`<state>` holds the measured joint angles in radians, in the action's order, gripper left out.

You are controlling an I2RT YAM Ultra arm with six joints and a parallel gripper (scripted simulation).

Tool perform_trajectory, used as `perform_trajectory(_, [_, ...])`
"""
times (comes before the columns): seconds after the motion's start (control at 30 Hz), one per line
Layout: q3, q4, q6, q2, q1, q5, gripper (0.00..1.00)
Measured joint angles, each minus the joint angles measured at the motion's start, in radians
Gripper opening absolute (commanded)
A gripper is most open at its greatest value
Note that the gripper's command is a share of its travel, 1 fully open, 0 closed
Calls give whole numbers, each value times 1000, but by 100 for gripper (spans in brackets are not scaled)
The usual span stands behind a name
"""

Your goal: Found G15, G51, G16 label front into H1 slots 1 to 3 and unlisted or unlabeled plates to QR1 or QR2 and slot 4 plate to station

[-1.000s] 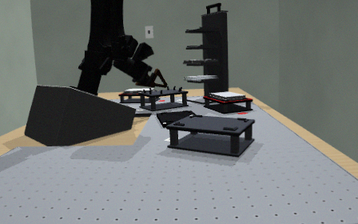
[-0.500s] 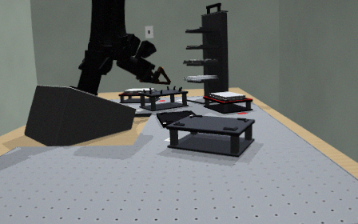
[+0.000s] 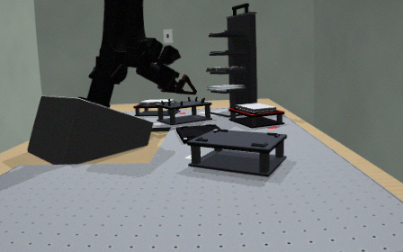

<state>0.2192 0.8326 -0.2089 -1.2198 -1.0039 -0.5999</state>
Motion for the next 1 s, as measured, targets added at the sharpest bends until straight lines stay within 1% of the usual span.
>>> perform_trajectory(1.0, [113,-8,19,-84,95,97,100])
